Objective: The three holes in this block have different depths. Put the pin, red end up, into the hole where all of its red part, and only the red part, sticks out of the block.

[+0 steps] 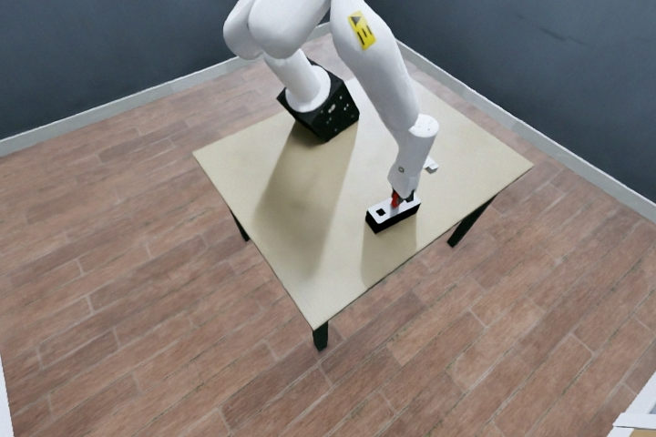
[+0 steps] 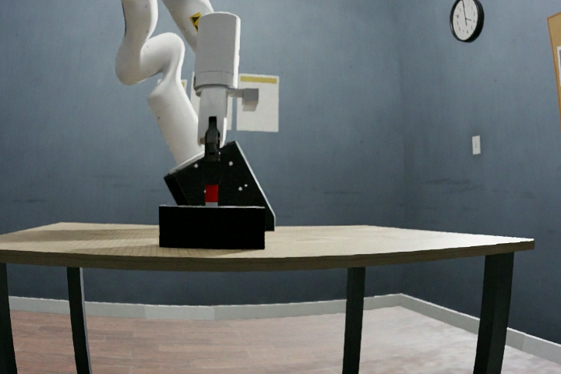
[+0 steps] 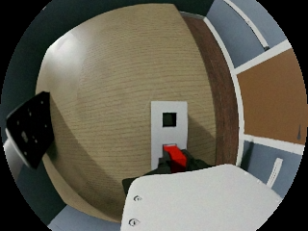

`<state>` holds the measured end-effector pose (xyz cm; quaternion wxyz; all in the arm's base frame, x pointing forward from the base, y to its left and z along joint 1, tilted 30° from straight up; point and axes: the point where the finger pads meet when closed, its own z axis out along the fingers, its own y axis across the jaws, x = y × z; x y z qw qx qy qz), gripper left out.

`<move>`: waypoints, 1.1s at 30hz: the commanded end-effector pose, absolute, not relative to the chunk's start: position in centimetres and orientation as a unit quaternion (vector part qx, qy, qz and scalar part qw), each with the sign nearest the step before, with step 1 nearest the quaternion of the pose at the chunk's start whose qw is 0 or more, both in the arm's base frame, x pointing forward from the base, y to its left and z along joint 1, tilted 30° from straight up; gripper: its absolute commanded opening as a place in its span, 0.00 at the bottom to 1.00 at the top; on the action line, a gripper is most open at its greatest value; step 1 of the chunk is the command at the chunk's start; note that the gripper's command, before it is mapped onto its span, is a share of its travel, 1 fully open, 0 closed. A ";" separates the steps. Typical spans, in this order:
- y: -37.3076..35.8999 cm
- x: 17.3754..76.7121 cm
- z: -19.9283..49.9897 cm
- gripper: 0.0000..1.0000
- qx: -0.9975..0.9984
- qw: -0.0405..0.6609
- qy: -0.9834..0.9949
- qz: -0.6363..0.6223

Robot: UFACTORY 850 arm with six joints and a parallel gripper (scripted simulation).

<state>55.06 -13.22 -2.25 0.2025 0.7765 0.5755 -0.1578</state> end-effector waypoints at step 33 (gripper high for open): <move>-8.4 55.3 6.3 0.00 0.776 0.203 0.576 -0.157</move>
